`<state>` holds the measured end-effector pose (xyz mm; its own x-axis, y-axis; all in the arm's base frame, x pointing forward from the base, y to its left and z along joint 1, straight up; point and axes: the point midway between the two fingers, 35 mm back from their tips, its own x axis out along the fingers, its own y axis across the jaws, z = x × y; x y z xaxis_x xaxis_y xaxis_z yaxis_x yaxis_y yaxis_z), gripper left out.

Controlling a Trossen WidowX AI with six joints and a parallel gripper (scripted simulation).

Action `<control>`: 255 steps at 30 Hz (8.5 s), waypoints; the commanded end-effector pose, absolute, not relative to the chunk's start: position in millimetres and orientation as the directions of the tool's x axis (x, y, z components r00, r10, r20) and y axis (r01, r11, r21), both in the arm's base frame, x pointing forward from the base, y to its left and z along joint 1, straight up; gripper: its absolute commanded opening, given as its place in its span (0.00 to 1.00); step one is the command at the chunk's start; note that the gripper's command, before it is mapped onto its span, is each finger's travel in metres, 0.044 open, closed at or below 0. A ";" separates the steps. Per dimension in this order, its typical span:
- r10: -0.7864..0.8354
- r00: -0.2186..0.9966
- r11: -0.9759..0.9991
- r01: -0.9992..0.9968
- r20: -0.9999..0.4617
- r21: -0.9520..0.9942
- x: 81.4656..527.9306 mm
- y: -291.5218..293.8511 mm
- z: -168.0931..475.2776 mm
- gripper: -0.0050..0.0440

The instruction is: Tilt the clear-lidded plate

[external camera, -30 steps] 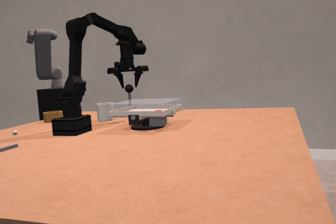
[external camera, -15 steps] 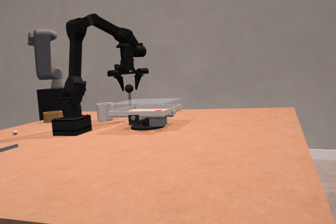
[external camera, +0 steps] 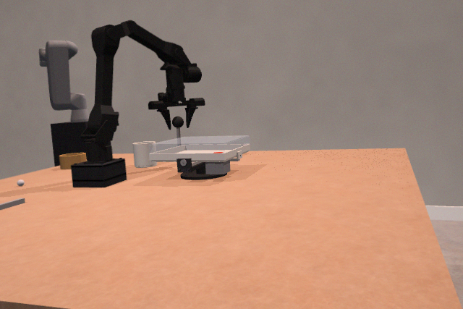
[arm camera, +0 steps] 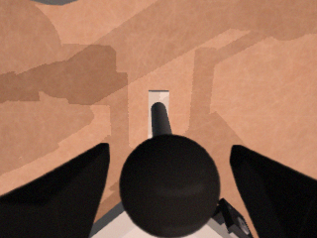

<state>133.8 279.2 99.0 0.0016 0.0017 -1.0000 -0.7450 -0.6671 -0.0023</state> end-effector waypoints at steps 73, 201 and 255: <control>0.002 0.005 -0.669 -0.743 -1.000 -0.006 132.4 275.9 88.9 0.41; 0.016 0.020 -0.669 -0.743 -1.000 -0.025 130.6 274.2 89.0 0.41; 0.008 0.012 -0.669 -0.743 -1.000 -0.014 133.2 276.9 88.6 0.41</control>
<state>131.4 276.0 89.8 0.0122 0.0120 -0.9999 -0.7446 -0.6672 -0.0171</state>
